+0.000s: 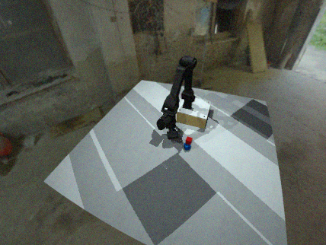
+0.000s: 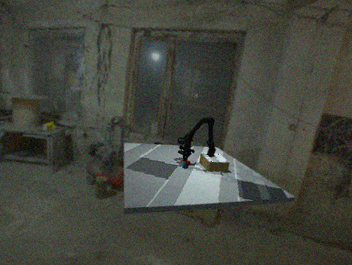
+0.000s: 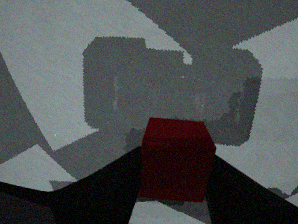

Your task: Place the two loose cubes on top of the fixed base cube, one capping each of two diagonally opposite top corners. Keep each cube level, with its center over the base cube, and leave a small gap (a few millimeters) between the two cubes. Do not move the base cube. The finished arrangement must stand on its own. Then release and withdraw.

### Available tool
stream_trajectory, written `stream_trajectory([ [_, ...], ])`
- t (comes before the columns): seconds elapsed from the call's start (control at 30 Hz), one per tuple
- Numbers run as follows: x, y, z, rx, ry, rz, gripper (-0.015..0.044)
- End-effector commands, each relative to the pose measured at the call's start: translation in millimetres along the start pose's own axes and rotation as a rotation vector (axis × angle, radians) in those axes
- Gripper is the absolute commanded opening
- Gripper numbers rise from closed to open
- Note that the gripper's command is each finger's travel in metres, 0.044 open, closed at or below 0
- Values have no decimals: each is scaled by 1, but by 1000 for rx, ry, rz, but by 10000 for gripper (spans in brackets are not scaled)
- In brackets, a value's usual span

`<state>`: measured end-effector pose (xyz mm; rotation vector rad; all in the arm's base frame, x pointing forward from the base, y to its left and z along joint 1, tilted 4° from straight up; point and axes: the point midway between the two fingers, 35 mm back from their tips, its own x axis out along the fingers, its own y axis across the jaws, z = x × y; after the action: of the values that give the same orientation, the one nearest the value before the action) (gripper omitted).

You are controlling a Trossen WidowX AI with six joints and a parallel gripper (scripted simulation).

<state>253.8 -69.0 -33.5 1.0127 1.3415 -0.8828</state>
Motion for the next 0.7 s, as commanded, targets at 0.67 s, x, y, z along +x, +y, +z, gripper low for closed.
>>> stream_trajectory([
  [0.67,-38,2,4,7,2,-9,105],
])
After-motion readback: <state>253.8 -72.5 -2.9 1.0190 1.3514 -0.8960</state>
